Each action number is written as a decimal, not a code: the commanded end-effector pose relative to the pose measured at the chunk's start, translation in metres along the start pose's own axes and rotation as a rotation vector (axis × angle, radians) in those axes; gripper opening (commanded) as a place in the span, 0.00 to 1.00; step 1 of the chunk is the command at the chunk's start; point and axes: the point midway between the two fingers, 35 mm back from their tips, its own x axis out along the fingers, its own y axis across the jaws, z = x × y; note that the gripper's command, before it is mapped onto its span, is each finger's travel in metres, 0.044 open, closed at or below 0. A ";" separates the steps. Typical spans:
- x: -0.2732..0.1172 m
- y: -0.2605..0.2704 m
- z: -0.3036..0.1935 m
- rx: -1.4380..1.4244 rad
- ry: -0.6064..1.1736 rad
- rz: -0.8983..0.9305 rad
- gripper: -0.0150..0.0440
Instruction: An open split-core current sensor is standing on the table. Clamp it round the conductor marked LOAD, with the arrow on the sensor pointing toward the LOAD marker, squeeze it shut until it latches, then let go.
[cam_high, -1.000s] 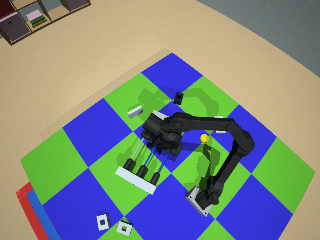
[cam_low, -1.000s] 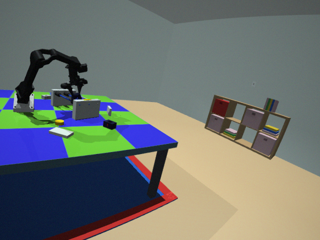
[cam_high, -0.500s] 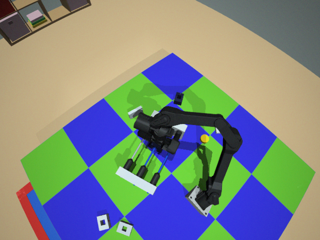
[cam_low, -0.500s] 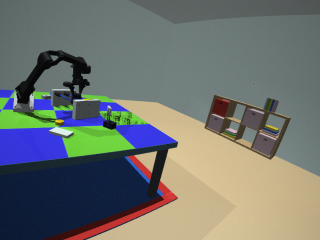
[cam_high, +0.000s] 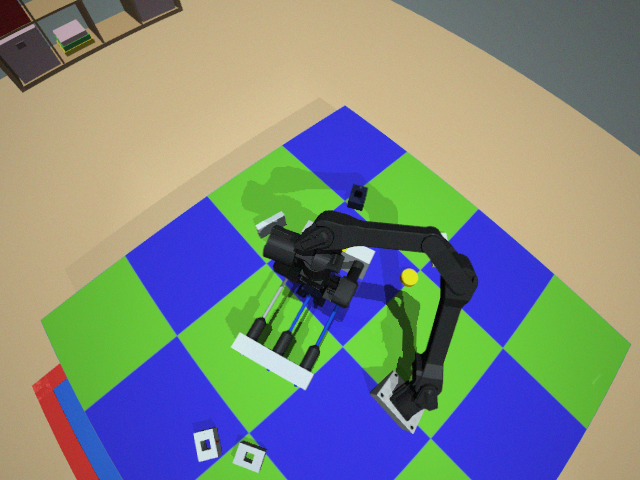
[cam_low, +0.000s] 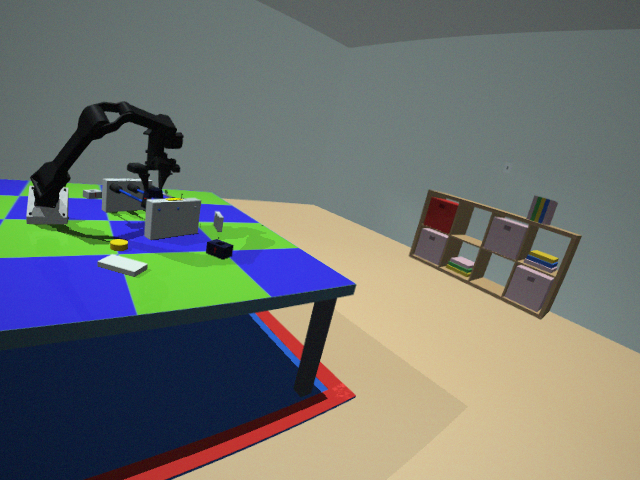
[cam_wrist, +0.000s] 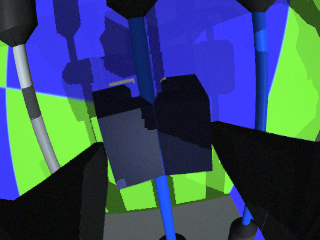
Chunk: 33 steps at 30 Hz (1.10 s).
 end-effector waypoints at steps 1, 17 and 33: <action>-0.001 0.000 0.000 -0.004 0.000 0.003 0.83; 0.034 0.001 -0.001 0.000 -0.002 -0.003 1.00; 0.051 0.001 -0.001 0.000 -0.002 -0.003 1.00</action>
